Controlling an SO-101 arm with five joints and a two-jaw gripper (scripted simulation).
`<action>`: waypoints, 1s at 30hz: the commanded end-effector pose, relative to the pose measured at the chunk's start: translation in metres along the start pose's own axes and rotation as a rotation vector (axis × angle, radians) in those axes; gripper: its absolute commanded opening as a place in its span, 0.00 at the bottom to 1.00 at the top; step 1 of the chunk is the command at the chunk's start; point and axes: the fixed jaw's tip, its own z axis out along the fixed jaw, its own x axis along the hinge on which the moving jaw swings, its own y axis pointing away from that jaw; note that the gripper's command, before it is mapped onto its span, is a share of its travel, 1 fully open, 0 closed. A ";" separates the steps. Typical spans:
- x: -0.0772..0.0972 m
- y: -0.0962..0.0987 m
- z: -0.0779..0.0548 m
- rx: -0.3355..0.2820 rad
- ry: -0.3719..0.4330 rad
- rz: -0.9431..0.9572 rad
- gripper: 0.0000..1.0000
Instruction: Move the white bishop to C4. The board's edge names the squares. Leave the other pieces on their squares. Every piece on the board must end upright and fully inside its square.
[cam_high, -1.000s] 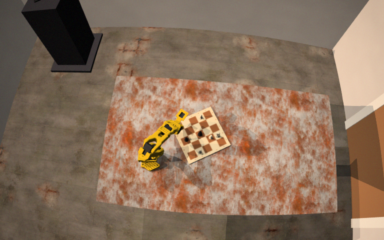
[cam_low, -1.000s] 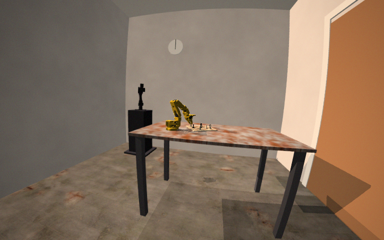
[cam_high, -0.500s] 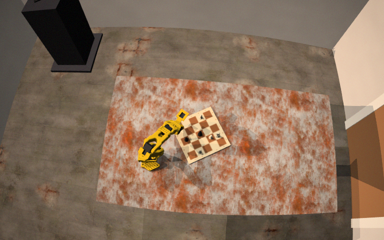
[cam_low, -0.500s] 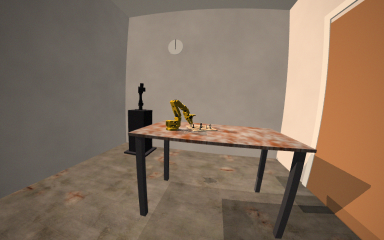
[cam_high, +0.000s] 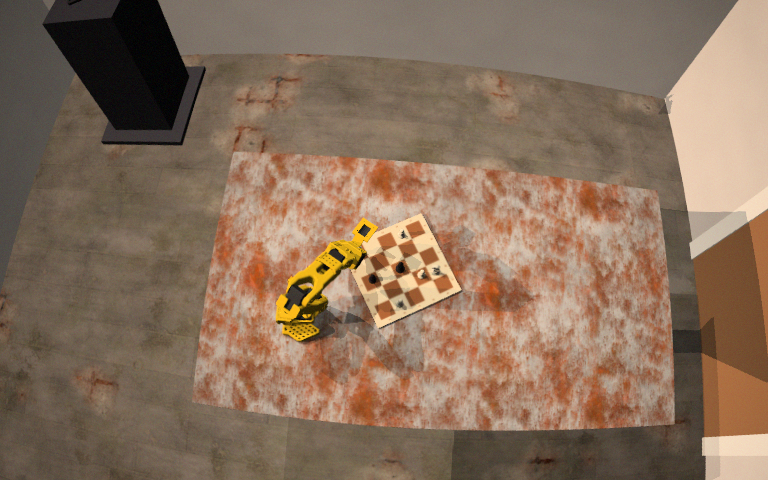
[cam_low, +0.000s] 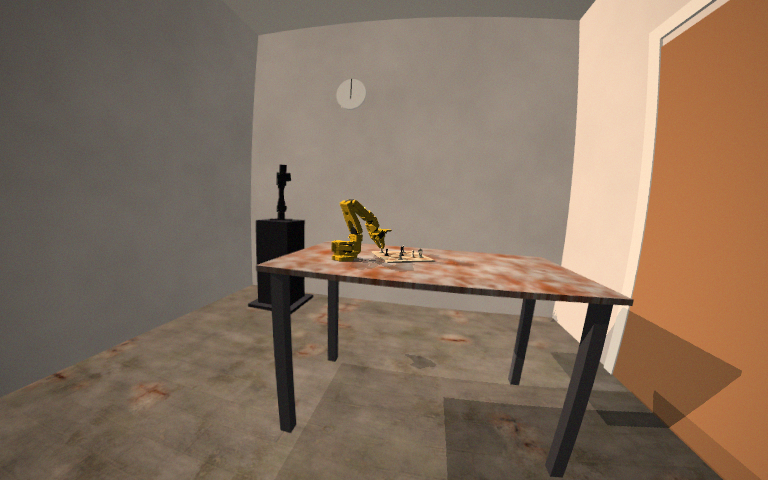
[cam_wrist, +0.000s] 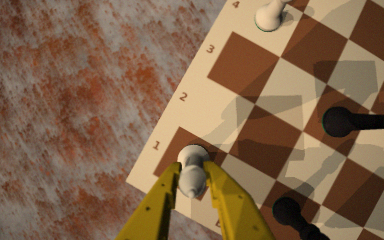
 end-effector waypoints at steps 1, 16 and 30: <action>0.001 -0.002 0.001 0.004 0.005 0.009 0.03; 0.001 -0.002 0.001 0.004 0.005 0.009 0.00; 0.001 -0.002 0.001 0.004 0.005 0.009 0.00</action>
